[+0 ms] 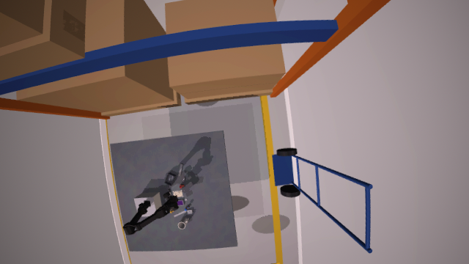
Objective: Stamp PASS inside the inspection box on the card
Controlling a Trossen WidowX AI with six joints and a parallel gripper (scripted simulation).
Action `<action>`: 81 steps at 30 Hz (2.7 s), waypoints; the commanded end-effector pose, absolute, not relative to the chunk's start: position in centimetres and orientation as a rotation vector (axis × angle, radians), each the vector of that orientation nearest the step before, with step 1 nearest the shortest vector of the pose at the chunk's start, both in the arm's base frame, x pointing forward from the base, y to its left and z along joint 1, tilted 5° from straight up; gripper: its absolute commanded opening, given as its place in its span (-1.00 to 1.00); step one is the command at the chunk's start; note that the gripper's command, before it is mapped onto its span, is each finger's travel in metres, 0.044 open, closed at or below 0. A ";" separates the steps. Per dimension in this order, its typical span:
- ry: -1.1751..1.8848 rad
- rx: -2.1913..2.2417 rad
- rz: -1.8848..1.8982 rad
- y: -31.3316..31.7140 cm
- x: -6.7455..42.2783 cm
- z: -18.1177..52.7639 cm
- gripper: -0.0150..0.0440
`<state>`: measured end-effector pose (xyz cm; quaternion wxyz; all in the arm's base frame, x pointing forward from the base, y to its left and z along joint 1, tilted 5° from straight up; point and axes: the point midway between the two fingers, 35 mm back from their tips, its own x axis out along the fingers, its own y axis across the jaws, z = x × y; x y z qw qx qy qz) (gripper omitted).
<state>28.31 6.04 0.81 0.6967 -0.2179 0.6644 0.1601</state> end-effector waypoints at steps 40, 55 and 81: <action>1.482 -0.493 0.359 5.8 28.5 -2.2 -0.49; 1.482 -0.493 0.359 5.7 28.5 -3.2 -0.49; 1.481 -0.493 0.358 5.6 28.4 -4.8 -0.49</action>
